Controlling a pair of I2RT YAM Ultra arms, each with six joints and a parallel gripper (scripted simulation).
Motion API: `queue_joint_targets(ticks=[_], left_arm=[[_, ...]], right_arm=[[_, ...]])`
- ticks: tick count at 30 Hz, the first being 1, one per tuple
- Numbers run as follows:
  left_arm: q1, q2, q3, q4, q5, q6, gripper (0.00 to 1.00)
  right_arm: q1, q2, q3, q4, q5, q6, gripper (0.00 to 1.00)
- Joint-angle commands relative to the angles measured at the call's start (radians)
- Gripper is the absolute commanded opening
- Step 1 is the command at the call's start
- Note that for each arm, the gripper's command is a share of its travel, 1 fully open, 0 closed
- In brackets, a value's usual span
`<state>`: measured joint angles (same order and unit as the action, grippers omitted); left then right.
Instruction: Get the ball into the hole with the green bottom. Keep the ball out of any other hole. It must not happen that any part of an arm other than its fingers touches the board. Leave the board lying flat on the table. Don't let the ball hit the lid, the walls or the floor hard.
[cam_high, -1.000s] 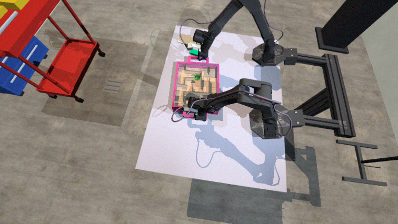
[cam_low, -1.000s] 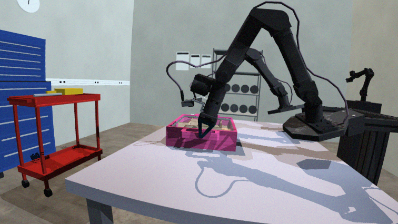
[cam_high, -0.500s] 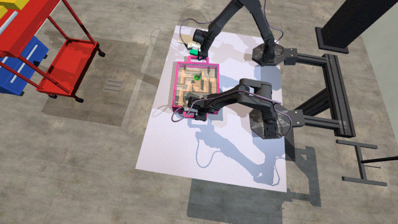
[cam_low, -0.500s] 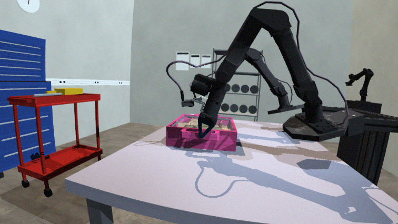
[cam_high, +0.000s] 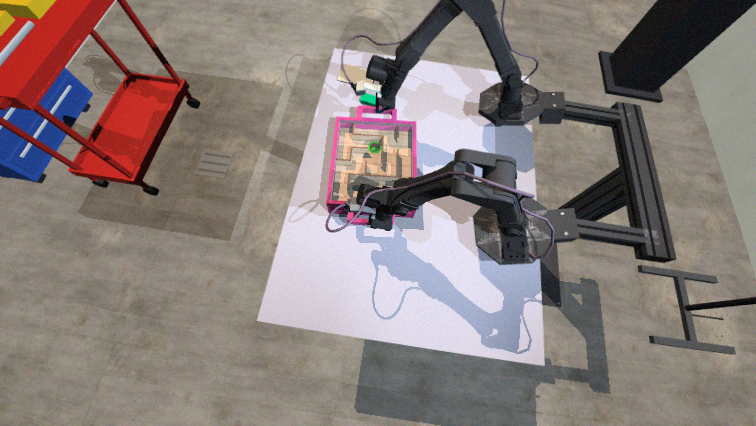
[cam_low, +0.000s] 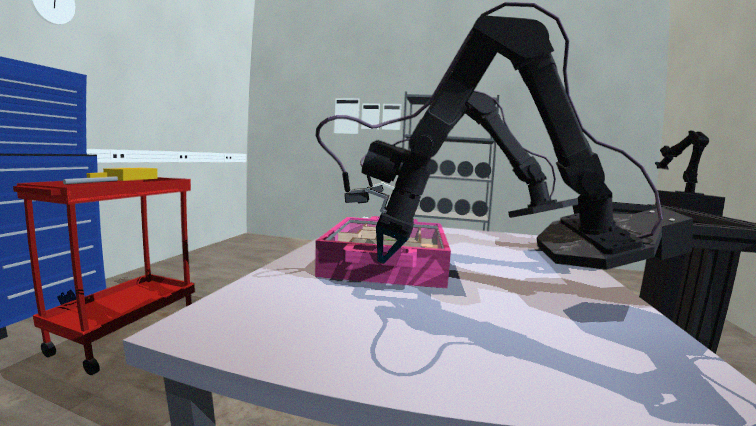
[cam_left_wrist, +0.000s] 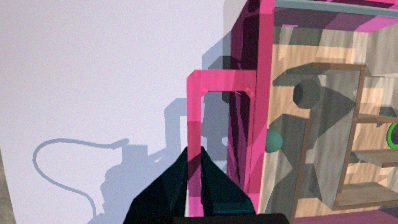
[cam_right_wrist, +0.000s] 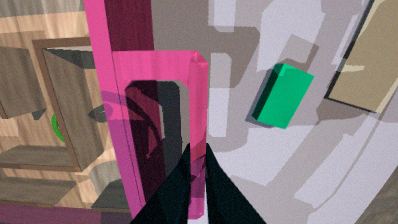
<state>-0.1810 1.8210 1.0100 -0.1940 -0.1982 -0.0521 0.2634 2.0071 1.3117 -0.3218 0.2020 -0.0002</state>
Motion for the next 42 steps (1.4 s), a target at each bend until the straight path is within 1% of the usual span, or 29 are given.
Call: queue_joint_targets(ticks=[1, 21, 24, 29, 33, 42], left_arm=[[-0.02, -0.013, -0.028, -0.024, 0.021, 0.009, 0.0], [-0.022, -0.011, -0.03, -0.024, 0.023, 0.01, 0.0], [-0.022, -0.035, -0.029, -0.026, 0.023, 0.009, 0.0], [-0.023, -0.039, -0.022, -0.027, 0.023, 0.007, 0.0], [-0.025, -0.051, 0.029, -0.046, 0.022, -0.007, 0.0], [-0.03, -0.077, 0.041, -0.085, 0.017, 0.004, 0.0]], right_arm=[[0.002, -0.018, 0.004, 0.004, -0.001, 0.006, 0.0], [0.006, -0.026, -0.01, 0.003, 0.004, 0.008, 0.0], [0.009, -0.036, -0.004, -0.009, 0.006, 0.008, 0.0], [0.013, -0.038, 0.006, -0.01, 0.006, 0.008, 0.0], [0.014, -0.046, 0.043, -0.024, 0.009, 0.01, 0.0], [0.021, -0.073, 0.053, -0.058, 0.013, 0.016, 0.0]])
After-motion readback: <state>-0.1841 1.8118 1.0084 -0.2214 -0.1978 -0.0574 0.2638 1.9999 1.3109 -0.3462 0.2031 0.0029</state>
